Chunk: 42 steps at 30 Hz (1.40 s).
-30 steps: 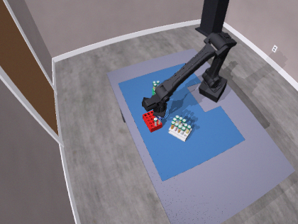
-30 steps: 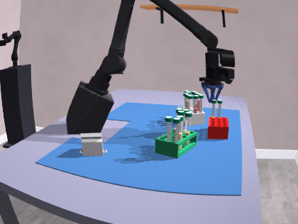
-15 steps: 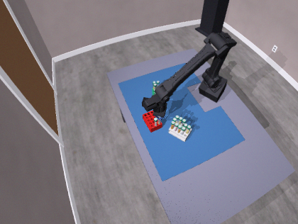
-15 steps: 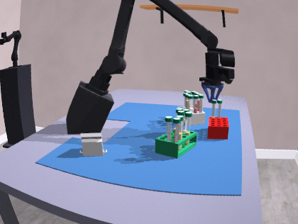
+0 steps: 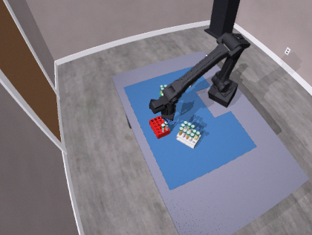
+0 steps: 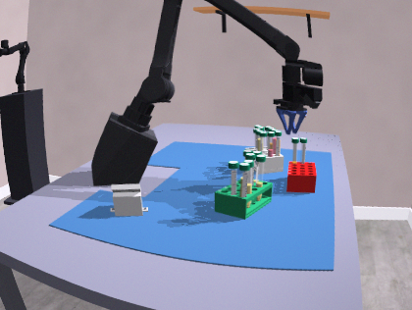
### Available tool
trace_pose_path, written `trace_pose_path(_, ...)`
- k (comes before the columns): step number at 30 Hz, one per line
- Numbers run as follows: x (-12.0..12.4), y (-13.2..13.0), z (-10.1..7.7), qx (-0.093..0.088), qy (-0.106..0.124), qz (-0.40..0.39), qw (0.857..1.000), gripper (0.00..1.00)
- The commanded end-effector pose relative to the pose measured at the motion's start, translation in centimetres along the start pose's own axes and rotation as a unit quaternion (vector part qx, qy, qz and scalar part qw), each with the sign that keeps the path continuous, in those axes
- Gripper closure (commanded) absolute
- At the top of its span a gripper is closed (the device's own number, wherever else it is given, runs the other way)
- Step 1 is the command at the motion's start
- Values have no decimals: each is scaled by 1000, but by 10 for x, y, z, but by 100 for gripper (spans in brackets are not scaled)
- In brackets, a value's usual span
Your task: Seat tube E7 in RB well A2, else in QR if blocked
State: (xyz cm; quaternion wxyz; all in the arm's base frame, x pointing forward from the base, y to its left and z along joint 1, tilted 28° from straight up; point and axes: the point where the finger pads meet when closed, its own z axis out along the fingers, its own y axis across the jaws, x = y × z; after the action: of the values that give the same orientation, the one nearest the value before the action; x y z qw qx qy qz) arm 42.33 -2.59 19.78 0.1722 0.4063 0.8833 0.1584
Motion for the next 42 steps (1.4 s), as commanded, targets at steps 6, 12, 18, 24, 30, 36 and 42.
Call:
trace_pose_path(6, -27, 30, -55, -29, -35, -9, 999, 70)
trace_pose_path(12, -25, 27, -69, -29, -35, -9, 999, 70)
trace_pose_path(18, -20, 29, -84, -30, -34, -14, 999, 70)
trace_pose_path(24, -21, 29, -72, -22, -23, -10, 999, 70)
trace_pose_path(30, -9, -23, -63, -16, -26, -90, 995, 70)
trace_pose_path(36, -4, -66, -60, -12, -28, -190, 981, 70)
trace_pose_path(42, 2, -71, -47, -8, -9, -261, 965, 70)
